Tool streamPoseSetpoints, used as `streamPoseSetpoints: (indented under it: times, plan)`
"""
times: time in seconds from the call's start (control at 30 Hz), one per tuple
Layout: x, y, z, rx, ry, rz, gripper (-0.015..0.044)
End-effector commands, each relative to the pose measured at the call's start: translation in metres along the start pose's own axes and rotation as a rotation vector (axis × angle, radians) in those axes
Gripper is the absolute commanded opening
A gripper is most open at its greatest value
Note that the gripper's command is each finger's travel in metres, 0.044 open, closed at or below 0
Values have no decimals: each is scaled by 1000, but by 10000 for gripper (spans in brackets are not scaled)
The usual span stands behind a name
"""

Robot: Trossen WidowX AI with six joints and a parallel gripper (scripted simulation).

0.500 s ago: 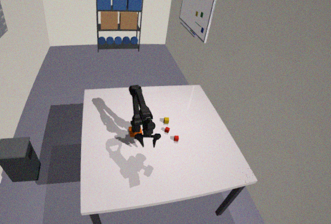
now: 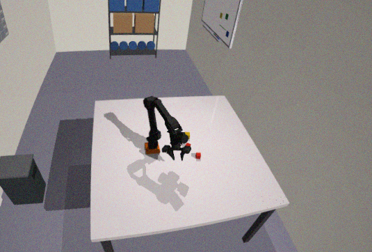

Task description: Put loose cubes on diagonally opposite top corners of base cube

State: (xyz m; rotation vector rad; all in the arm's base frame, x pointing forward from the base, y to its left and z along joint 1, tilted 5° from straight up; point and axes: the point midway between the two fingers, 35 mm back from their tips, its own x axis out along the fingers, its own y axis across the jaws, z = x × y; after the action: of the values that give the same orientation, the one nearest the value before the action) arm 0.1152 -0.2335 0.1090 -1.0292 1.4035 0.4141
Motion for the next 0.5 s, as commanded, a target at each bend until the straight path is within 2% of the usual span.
streamPoseSetpoints:
  times: [0.0, 0.47]
  plan:
    - [-3, -14, 21, 14, -54, 13, 265]
    - [-26, -42, 120, 61, -213, 148, 265]
